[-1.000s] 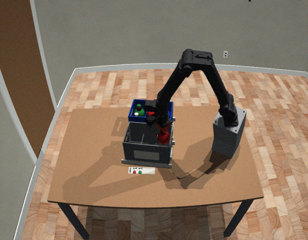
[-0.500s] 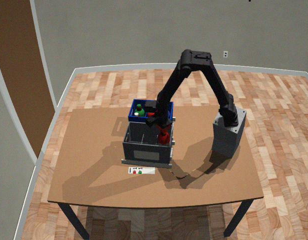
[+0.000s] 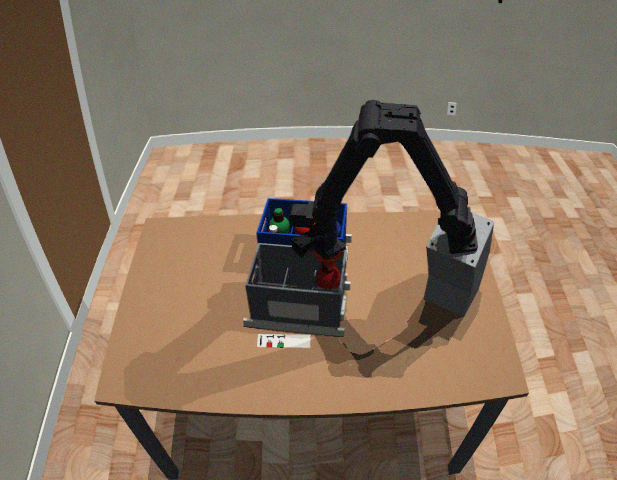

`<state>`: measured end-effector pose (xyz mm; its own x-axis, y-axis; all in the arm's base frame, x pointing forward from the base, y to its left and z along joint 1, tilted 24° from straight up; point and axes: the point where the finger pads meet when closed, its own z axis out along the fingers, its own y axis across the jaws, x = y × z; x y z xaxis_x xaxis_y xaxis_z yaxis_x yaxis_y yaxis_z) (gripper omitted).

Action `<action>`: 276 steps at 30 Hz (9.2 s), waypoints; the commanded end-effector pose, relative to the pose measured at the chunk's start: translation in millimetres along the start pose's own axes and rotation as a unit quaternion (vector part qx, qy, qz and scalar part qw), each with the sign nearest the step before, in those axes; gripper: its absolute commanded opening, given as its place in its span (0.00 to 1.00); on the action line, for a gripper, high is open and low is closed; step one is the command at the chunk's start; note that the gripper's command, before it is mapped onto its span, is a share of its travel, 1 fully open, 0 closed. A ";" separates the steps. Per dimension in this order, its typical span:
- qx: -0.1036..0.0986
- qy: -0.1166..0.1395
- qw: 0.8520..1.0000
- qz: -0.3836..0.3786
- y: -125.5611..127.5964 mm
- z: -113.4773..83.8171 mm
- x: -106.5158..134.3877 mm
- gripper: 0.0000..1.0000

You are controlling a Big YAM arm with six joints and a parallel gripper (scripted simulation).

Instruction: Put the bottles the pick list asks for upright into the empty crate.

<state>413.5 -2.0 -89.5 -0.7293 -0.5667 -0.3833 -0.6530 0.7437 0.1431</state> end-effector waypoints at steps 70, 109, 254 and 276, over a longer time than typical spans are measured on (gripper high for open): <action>0.012 -0.008 1.000 -0.003 -8.4 6.0 -8.2 0.61; 0.010 -0.008 1.000 -0.005 1.2 9.5 -7.1 0.61; 0.015 -0.008 1.000 -0.001 -125.8 -83.8 14.0 0.61; 0.017 -0.008 1.000 -0.001 -226.8 -87.0 27.3 0.61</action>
<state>509.2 -187.8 -57.7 -0.7304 -0.5624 -0.3876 -0.6480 0.7499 0.1331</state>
